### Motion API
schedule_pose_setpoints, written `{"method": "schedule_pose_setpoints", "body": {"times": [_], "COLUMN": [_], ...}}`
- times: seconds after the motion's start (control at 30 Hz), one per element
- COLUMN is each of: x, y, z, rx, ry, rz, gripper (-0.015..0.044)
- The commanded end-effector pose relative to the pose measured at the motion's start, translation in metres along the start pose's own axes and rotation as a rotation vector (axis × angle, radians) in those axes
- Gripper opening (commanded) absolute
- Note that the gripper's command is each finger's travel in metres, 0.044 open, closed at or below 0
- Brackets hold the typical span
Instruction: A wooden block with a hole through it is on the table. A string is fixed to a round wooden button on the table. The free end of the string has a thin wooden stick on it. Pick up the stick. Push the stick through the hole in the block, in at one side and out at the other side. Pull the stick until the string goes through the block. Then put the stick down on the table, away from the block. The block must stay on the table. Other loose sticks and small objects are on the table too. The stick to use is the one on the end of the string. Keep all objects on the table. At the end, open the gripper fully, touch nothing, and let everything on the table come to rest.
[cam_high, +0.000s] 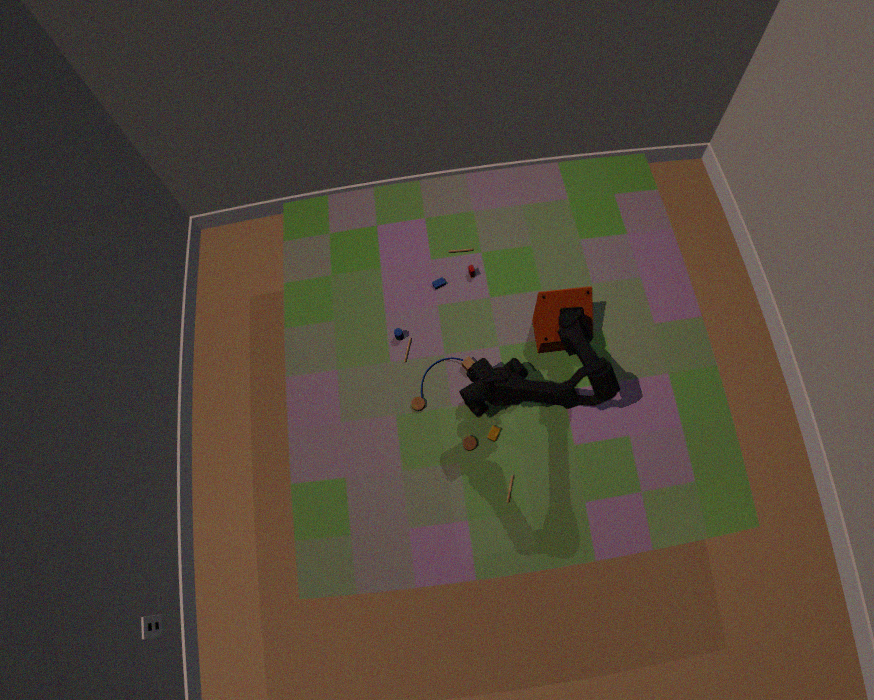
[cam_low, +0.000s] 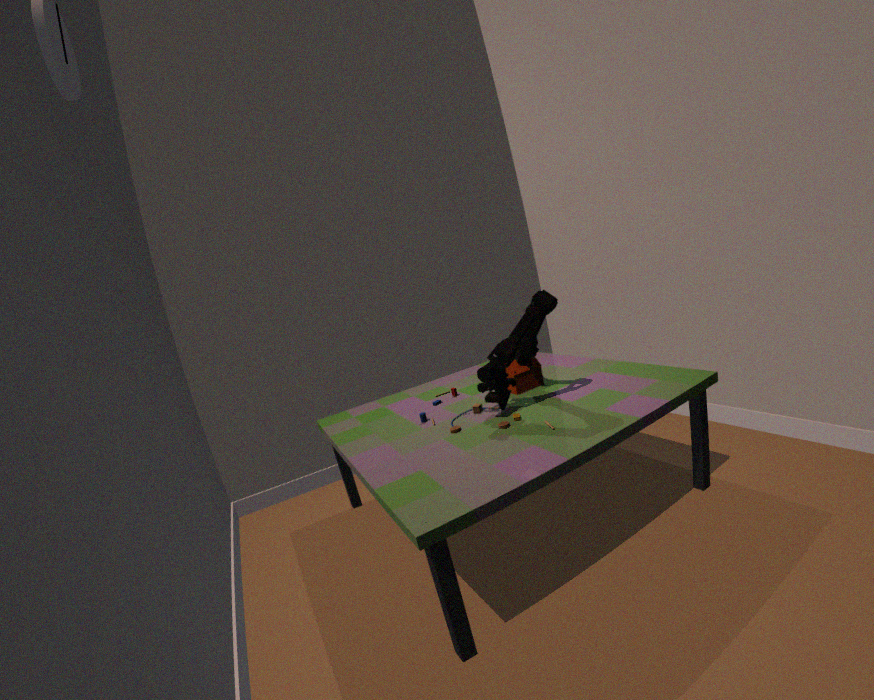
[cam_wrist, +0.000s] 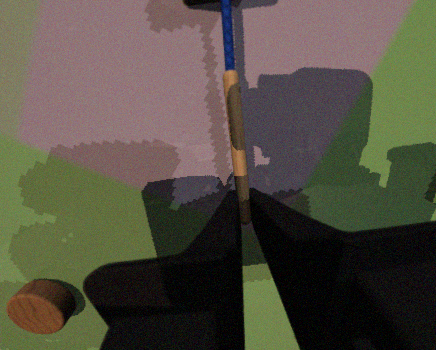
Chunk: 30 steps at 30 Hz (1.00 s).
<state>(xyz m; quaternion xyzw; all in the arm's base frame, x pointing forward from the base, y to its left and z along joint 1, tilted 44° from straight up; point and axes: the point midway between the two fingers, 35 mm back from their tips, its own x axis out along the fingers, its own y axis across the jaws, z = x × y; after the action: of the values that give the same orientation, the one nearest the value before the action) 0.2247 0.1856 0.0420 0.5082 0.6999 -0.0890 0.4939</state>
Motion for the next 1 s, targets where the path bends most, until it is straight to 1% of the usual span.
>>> {"method": "schedule_pose_setpoints", "body": {"times": [0.0, 0.27, 0.97], "x": [-0.005, 0.008, 0.009], "y": [0.004, -0.001, -0.001], "z": [-0.003, -0.017, -0.017], "rx": [-0.007, 0.005, 0.006], "ry": [-0.007, -0.009, -0.009], "rz": [0.010, 0.044, 0.045], "gripper": [0.0000, 0.0000, 0.0000]}}
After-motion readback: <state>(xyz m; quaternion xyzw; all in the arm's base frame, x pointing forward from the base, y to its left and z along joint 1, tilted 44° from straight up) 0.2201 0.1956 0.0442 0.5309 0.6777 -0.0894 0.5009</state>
